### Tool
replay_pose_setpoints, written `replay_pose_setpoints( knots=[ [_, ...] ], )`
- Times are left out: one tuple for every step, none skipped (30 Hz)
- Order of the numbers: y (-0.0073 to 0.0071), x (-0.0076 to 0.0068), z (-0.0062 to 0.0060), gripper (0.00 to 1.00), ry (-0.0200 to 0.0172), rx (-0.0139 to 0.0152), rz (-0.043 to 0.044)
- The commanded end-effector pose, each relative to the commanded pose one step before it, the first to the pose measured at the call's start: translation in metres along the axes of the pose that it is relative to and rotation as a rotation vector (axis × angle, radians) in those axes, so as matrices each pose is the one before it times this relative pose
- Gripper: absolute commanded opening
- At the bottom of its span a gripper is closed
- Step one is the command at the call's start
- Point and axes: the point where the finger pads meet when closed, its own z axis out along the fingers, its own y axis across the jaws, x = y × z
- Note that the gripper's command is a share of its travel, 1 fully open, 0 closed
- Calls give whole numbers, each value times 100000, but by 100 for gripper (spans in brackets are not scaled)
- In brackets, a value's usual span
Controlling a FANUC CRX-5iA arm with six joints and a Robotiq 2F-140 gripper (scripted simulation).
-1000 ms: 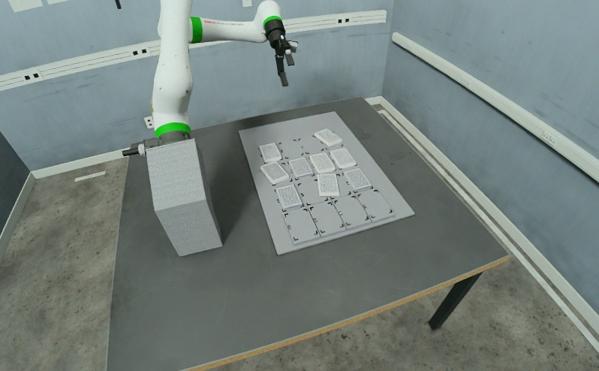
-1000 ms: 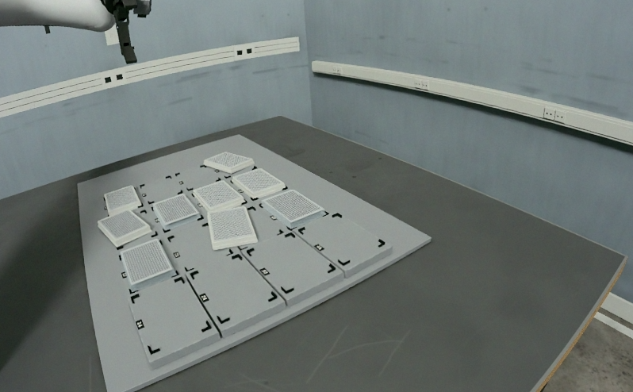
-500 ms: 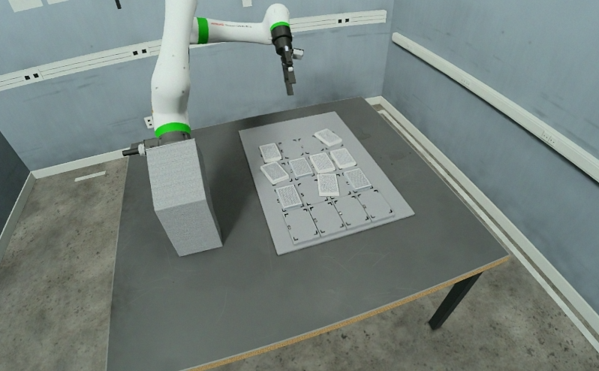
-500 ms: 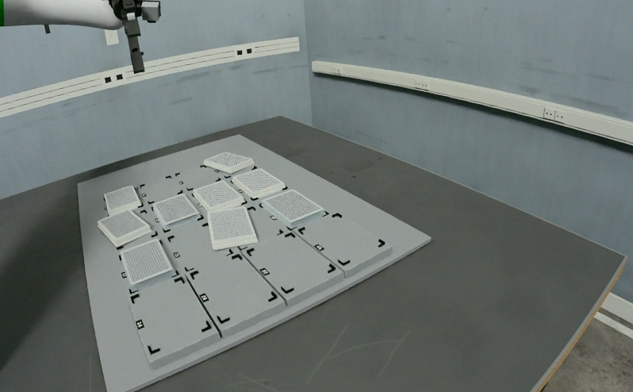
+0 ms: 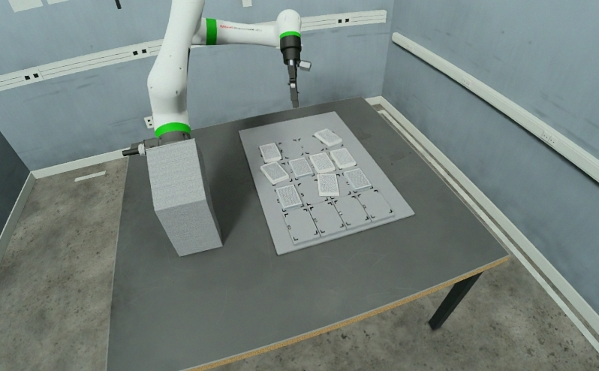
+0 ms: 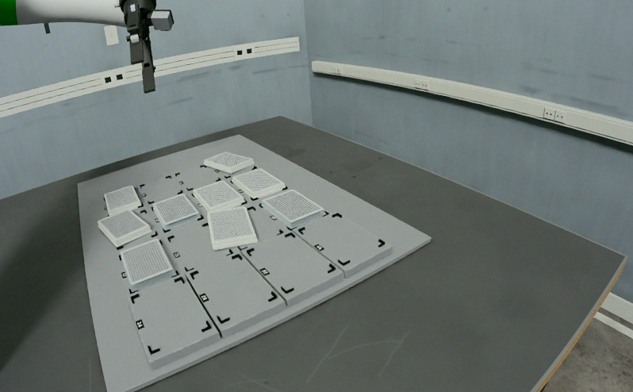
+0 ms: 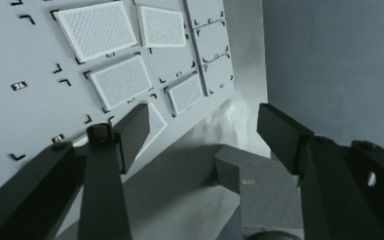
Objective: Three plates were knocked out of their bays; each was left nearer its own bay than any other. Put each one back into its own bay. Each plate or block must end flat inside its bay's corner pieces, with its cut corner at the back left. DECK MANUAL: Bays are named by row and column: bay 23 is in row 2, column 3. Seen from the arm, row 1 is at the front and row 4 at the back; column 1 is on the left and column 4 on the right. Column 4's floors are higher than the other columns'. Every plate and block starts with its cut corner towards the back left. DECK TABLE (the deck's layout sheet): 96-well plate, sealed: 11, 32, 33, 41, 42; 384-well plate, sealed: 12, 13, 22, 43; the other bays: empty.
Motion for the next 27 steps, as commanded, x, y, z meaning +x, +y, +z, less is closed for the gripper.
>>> replay_pose_setpoints(
  knots=[
    [-226,299,1465,70,-1411,1952,2772],
    [-70,79,489,70,-1368,1683,2531],
    [-64,85,489,70,-1368,1683,2531],
    [-58,90,488,70,-1368,1683,2531],
    [0,0,0,70,0,0,0],
    [0,0,0,70,0,0,0],
    [-52,94,490,70,-505,623,936],
    [-51,97,488,70,0,0,0],
    [-51,97,488,70,0,0,0],
    [-58,98,487,70,-1321,1630,2590],
    [-53,103,487,70,-1321,1630,2590],
    [-48,109,486,70,-1321,1630,2590],
    [-43,114,485,70,-1321,1630,2590],
    [-38,118,485,70,-670,827,1313],
    [-35,121,484,70,0,0,0],
    [-35,121,484,70,0,0,0],
    [-8,27,106,70,0,0,0],
    [-46,129,481,70,-1277,1585,2639],
    [-42,134,480,70,-1277,1585,2639],
    [-38,140,479,70,-1277,1585,2639],
    [-34,145,477,70,-1277,1585,2639],
    [0,0,0,70,0,0,0],
    [0,0,0,70,0,0,0],
    [-30,149,478,70,-811,1009,1678],
    [-28,153,475,70,0,0,0],
    [-41,167,470,70,-1236,1548,2681],
    [-38,172,468,70,-1236,1548,2681]
  ],
)
